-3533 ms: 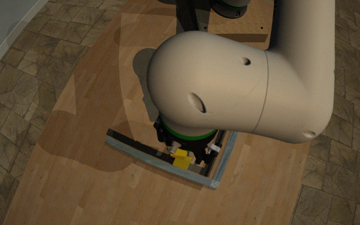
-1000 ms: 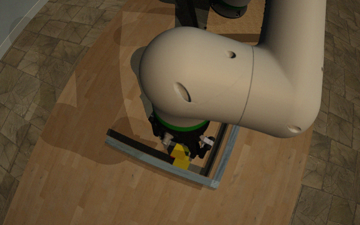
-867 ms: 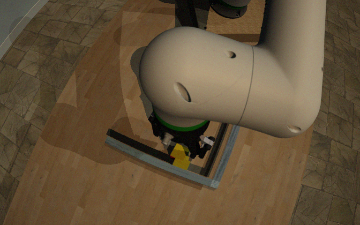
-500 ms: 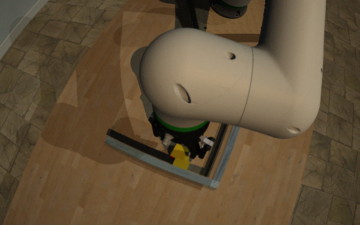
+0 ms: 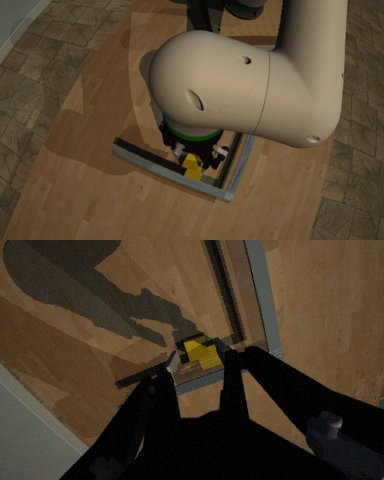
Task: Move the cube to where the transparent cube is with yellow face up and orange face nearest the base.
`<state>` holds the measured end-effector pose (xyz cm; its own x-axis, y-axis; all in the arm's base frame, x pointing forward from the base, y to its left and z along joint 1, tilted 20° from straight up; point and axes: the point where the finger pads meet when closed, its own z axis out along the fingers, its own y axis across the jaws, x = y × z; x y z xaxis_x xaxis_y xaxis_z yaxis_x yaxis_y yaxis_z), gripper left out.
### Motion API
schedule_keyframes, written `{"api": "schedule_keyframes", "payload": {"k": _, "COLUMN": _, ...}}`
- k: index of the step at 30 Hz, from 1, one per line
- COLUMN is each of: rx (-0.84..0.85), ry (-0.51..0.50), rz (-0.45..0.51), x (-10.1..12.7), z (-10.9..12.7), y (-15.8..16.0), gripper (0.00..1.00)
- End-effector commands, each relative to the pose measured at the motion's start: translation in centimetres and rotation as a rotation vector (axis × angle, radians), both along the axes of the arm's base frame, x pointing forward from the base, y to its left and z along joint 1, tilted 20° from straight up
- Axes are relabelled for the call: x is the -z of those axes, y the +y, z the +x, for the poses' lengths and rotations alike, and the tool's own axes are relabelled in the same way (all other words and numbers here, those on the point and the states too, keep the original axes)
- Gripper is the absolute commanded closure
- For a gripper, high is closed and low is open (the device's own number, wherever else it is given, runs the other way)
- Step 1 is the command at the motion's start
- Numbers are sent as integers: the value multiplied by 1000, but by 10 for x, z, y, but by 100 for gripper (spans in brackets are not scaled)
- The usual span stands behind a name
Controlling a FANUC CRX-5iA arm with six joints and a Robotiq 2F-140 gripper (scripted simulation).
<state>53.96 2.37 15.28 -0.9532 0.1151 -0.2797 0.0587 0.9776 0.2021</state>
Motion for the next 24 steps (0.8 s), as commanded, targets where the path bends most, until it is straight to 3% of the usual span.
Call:
{"api": "schedule_keyframes", "payload": {"k": 1, "rx": 0, "ry": -1, "rz": 0, "x": 0, "z": 0, "y": 0, "gripper": 59}}
{"api": "schedule_keyframes", "payload": {"k": 14, "rx": 0, "ry": -1, "rz": 0, "x": 1, "z": 1, "y": 0, "gripper": 59}}
{"api": "schedule_keyframes", "payload": {"k": 24, "rx": 0, "ry": -1, "rz": 0, "x": 16, "z": 5, "y": 3, "gripper": 59}}
